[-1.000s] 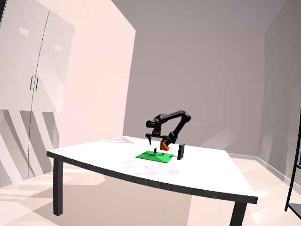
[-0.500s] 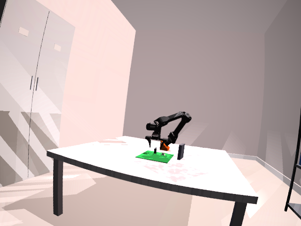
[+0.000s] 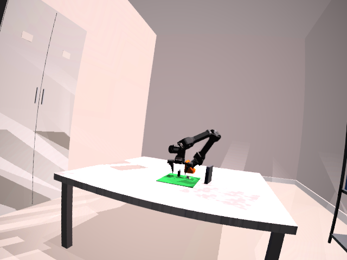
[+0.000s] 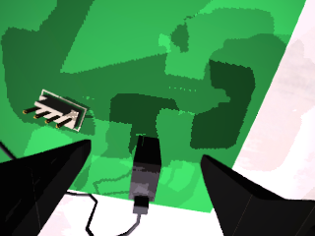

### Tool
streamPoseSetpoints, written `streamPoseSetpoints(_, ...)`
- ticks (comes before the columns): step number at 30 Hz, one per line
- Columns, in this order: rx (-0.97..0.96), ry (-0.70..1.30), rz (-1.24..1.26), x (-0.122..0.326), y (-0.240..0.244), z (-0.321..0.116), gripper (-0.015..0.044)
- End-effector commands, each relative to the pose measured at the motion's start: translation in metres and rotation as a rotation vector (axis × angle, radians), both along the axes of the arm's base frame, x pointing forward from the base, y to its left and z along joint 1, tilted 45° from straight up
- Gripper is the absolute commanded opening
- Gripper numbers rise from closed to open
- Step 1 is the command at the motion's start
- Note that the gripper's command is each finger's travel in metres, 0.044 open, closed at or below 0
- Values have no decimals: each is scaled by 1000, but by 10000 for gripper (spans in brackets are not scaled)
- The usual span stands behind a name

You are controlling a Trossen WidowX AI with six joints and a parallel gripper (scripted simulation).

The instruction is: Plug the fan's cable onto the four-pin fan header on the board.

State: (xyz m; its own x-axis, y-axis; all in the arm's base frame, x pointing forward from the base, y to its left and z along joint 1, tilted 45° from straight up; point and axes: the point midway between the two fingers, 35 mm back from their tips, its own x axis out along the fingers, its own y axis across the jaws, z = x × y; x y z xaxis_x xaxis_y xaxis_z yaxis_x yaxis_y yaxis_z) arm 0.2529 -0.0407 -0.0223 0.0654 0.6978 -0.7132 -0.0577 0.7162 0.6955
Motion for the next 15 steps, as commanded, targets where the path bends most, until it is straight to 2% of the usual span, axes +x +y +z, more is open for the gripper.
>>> streamPoseSetpoints(1,7,7,-6,-2,4,-4,440)
streamPoseSetpoints(4,7,7,-6,-2,4,-4,440)
streamPoseSetpoints(15,2,2,0,0,2,-2,151)
